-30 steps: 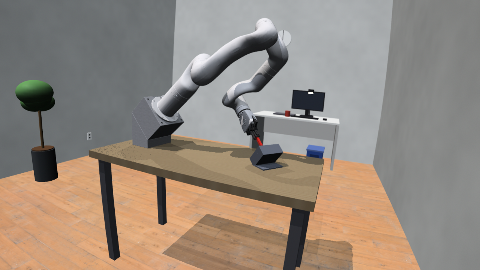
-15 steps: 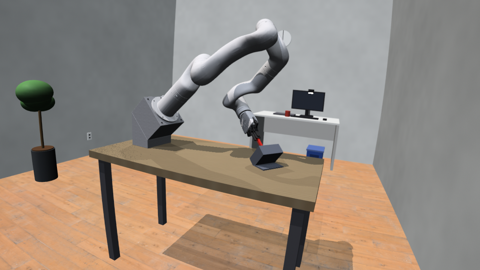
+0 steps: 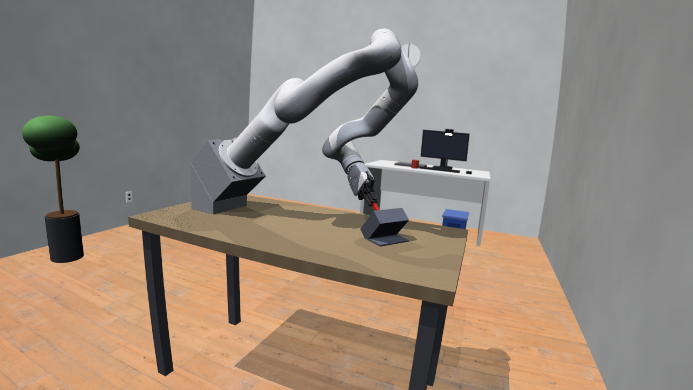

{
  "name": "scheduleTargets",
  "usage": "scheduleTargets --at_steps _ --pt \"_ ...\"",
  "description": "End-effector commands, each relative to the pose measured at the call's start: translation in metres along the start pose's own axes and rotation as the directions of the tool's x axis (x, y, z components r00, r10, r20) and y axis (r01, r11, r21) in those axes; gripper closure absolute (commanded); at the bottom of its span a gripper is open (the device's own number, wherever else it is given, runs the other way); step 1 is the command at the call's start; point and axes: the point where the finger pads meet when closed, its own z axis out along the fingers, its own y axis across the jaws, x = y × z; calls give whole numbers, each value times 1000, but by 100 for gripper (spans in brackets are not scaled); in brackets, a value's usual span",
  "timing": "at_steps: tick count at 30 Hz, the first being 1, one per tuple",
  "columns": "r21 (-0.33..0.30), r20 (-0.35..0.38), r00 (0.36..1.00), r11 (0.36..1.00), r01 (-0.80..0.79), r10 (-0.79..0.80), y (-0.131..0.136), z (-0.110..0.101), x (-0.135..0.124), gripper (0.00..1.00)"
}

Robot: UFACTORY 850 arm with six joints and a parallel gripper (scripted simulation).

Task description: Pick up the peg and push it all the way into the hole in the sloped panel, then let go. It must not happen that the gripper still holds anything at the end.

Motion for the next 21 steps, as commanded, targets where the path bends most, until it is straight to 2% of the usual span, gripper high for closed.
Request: scheduleTargets --at_steps 1,21 --pt "-1 0 1000 1000 0 0 0 3 0 100" --pt "-1 0 1000 1000 0 0 0 12 0 100"
